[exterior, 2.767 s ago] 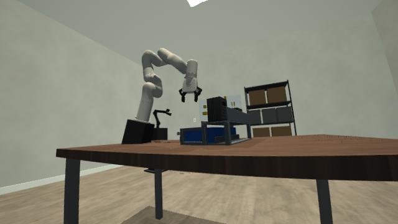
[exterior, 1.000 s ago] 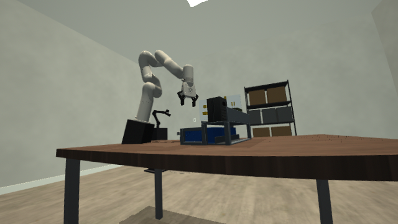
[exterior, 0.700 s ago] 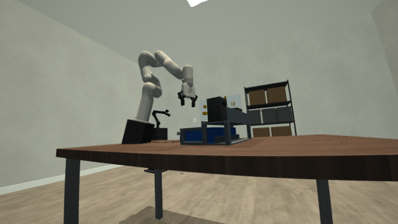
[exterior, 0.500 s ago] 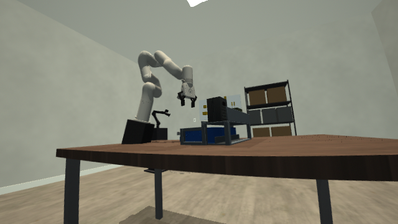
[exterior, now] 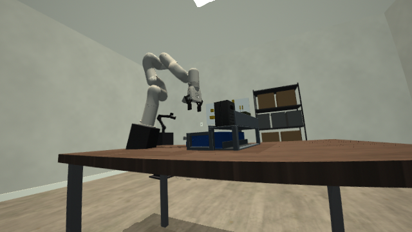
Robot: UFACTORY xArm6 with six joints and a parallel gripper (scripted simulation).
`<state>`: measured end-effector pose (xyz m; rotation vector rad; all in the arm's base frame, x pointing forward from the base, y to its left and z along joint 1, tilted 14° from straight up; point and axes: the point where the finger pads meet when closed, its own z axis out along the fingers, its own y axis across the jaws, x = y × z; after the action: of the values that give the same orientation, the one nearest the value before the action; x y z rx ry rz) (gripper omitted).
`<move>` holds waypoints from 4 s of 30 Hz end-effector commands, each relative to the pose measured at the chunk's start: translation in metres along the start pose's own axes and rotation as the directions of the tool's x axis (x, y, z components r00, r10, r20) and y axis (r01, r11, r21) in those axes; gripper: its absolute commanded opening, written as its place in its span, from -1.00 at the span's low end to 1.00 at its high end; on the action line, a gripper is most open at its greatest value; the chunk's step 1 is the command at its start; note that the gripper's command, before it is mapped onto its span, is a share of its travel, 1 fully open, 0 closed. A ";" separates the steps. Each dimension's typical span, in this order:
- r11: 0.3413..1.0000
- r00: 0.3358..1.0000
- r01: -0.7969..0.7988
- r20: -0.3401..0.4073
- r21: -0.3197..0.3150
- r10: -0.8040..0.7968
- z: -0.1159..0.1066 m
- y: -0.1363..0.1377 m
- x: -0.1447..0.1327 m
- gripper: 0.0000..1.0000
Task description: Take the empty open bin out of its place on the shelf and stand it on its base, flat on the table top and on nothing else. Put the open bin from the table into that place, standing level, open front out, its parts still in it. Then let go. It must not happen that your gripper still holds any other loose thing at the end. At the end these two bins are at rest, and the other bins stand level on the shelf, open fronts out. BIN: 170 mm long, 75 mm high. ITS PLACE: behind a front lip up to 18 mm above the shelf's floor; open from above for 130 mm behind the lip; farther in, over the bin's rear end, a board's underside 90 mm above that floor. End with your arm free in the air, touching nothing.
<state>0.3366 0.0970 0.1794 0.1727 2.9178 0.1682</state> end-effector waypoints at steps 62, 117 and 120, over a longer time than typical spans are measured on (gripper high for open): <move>0.998 0.998 0.069 0.008 -0.005 -0.069 0.000 0.002 0.001 1.00; 0.998 0.998 0.069 0.008 -0.005 -0.069 0.000 0.002 0.001 -1.00; 0.998 0.998 0.069 0.008 -0.005 -0.069 0.000 0.002 0.001 -1.00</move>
<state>0.3348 0.0986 0.1777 0.0710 2.9139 0.1626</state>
